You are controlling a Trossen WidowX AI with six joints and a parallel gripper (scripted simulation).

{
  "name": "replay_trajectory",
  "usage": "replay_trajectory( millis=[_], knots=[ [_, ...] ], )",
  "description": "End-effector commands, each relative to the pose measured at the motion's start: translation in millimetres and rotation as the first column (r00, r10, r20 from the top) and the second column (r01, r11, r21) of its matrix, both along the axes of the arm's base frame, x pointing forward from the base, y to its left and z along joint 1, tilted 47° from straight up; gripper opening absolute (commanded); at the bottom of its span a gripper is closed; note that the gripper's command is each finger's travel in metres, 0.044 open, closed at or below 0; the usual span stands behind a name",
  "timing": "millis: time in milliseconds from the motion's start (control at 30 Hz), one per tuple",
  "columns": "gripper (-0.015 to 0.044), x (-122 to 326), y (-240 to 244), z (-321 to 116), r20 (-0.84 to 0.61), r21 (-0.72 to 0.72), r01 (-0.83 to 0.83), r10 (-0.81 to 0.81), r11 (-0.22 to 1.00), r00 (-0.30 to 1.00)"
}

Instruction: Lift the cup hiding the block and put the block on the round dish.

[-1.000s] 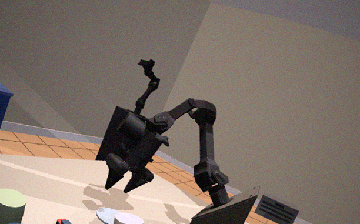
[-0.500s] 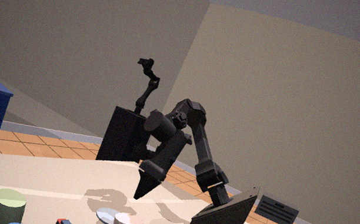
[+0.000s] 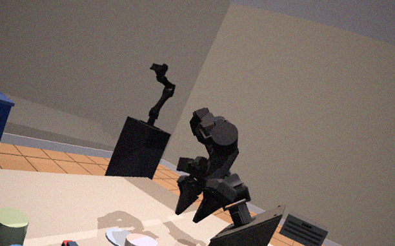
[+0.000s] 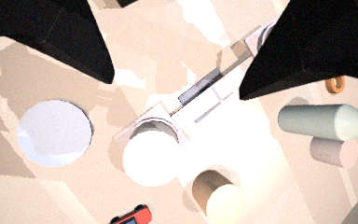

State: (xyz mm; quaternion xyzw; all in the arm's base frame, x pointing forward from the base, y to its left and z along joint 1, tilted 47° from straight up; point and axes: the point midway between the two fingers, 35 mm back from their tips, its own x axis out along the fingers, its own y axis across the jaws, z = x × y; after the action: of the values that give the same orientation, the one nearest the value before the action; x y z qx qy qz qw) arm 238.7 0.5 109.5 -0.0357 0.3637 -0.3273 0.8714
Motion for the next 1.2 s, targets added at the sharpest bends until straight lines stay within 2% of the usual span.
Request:
replay_trajectory(
  millis=[0,367,733,1033,1167],
  knots=[
    [0.044,-10,17,-9,-0.067,-0.066,-0.109,0.104,0.992,0.992],
    [0.044,-36,61,-19,-0.206,-0.208,-0.41,0.37,0.888,0.906],
    [0.044,-67,94,-24,-0.336,-0.341,-0.664,0.573,0.666,0.747],
    [0.044,-68,96,-24,-0.342,-0.347,-0.674,0.581,0.653,0.739],
    [0.044,-60,93,-22,-0.306,-0.316,-0.606,0.527,0.73,0.793]
  ],
)
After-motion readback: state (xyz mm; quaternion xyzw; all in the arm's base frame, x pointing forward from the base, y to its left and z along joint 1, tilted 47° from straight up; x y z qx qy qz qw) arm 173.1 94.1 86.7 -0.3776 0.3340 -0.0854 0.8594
